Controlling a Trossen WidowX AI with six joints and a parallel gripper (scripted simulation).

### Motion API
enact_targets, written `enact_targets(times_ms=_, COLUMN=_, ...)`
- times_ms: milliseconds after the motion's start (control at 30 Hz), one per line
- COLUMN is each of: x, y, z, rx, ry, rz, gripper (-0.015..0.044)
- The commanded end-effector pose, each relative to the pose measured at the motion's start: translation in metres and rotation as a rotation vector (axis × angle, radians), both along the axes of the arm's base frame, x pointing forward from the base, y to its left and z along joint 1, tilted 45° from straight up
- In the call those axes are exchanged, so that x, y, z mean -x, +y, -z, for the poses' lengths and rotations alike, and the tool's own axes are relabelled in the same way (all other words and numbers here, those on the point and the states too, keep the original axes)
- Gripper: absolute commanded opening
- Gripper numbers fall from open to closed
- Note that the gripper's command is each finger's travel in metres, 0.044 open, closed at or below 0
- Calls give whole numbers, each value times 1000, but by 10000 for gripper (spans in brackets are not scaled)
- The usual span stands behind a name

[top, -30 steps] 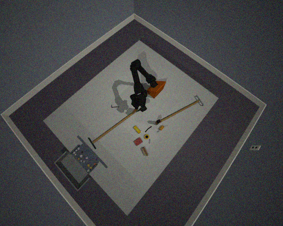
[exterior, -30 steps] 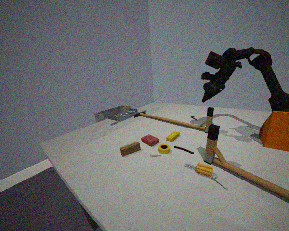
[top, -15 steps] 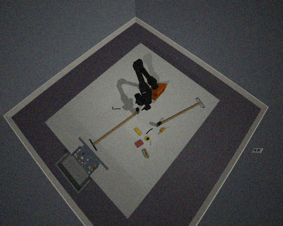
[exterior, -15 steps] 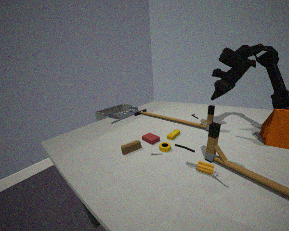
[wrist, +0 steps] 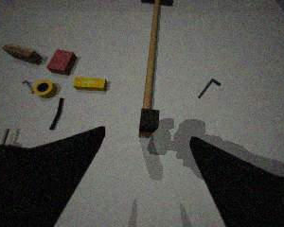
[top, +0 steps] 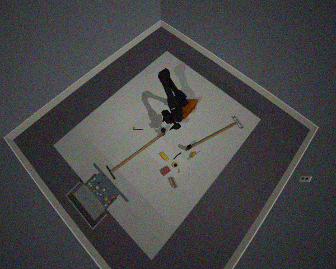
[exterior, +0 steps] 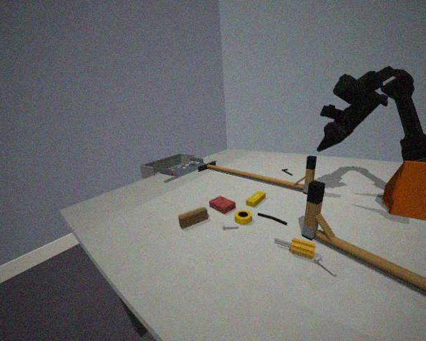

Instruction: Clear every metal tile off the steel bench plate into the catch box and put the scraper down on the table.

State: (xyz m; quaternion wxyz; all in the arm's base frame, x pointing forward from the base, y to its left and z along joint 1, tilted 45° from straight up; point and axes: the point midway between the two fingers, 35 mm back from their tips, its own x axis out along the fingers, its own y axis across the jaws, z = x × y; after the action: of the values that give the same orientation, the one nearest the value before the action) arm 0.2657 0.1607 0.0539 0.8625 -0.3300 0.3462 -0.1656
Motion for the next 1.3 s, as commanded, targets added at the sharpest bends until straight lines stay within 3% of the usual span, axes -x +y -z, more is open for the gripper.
enact_targets(times_ms=0, x=-2, y=-8, z=6, rx=5, ry=-5, rz=0, gripper=440)
enact_targets(times_ms=1267, x=-37, y=-41, z=43, rx=-2, ry=3, rz=2, gripper=440)
